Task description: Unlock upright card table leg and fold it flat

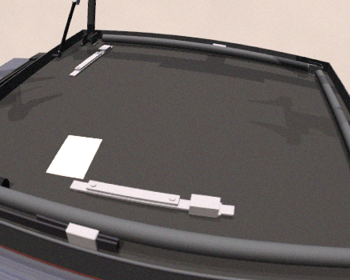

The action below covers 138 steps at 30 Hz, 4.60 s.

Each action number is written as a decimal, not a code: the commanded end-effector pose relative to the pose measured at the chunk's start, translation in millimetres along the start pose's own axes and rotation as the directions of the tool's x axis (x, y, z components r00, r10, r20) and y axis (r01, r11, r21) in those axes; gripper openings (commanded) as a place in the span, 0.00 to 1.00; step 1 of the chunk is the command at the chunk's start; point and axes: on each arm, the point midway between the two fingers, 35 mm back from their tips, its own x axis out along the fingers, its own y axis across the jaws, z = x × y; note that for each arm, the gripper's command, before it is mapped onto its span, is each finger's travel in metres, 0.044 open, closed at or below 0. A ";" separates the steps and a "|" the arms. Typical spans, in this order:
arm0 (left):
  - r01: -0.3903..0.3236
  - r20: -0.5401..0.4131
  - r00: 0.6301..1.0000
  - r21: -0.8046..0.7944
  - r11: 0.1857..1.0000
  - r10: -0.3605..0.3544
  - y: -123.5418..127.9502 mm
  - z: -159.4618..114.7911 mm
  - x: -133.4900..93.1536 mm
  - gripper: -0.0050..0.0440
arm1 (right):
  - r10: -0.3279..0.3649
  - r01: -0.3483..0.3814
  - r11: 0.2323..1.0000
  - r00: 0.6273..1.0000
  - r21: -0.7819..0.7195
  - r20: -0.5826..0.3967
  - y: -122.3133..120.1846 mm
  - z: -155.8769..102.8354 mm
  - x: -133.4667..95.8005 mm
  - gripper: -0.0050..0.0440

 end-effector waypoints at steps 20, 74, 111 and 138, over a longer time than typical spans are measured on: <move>0.010 -0.052 0.999 0.014 1.000 -0.010 4.4 1.5 9.7 0.77 | 0.002 -0.002 1.000 1.000 -0.001 -0.001 -8.5 4.5 -3.7 0.92; 0.196 -0.570 0.715 -0.392 0.899 -0.404 156.1 16.1 69.1 0.69 | 0.003 -0.003 1.000 0.999 -0.005 -0.047 -56.7 61.7 -139.9 0.92; 0.174 -0.515 0.703 -0.544 0.821 -0.491 182.2 21.2 54.7 0.69 | 0.000 0.000 1.000 0.999 0.000 -0.050 -40.0 65.9 -155.1 0.92; 0.196 -0.534 0.667 -0.547 0.814 -0.519 202.5 -112.0 31.1 0.69 | 0.000 0.000 1.000 0.999 0.000 -0.050 -40.0 65.9 -155.1 0.92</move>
